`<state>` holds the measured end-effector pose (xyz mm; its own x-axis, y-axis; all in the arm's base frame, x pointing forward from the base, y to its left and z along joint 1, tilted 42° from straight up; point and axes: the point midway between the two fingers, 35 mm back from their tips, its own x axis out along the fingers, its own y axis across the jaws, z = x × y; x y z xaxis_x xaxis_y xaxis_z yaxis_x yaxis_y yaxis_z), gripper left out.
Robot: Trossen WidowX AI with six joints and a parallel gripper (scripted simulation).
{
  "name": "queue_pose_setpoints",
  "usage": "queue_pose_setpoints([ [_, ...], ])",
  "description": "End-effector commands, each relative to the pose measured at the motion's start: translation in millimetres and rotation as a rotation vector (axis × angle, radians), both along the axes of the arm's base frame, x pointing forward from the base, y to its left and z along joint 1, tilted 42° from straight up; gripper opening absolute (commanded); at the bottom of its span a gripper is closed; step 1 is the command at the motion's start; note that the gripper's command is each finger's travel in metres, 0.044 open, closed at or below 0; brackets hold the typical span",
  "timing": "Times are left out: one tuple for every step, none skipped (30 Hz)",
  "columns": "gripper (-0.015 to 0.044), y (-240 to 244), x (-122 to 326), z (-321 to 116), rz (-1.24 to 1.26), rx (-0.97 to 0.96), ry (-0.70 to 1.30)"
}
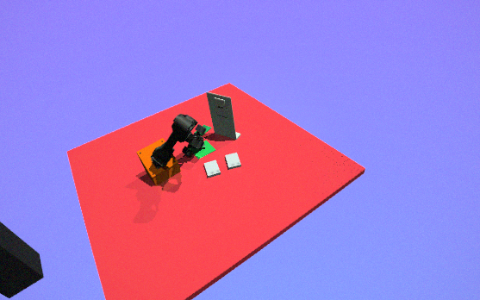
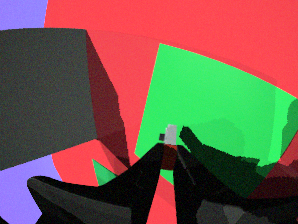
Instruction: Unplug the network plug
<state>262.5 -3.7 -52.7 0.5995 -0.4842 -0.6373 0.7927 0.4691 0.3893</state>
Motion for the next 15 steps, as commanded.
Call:
queue_pose_setpoints([
  [0.0000, -4.2, -3.1, -5.8, 0.004, -0.003, 0.014],
  [0.0000, -4.9, -3.3, -6.3, 0.004, -0.003, 0.014],
  [0.0000, -5.6, -3.4, -6.9, 0.004, -0.003, 0.014],
  [0.0000, -6.3, -3.5, -7.3, 0.004, -0.003, 0.014],
  [0.0000, -6.6, -3.6, -7.6, 0.005, -0.003, 0.014],
  [0.0000, -6.7, -3.6, -7.7, 0.005, -0.003, 0.014],
  [0.0000, -6.7, -3.6, -7.7, 0.005, -0.003, 0.014],
  [0.0000, -6.7, -3.6, -7.7, 0.005, -0.003, 0.014],
  [0.0000, -6.8, -3.4, -7.5, 0.005, -0.004, 0.014],
  [0.0000, -6.9, -3.1, -7.4, 0.005, -0.004, 0.014],
  [0.0000, -7.2, -2.8, -7.2, 0.005, -0.004, 0.014],
  [0.0000, -7.5, -2.6, -7.1, 0.005, -0.004, 0.014],
  [0.0000, -7.9, -2.3, -7.1, 0.005, -0.004, 0.014],
  [0.0000, -8.3, -2.2, -7.1, 0.005, -0.004, 0.014],
  [0.0000, -8.8, -1.9, -7.2, 0.005, -0.004, 0.014],
])
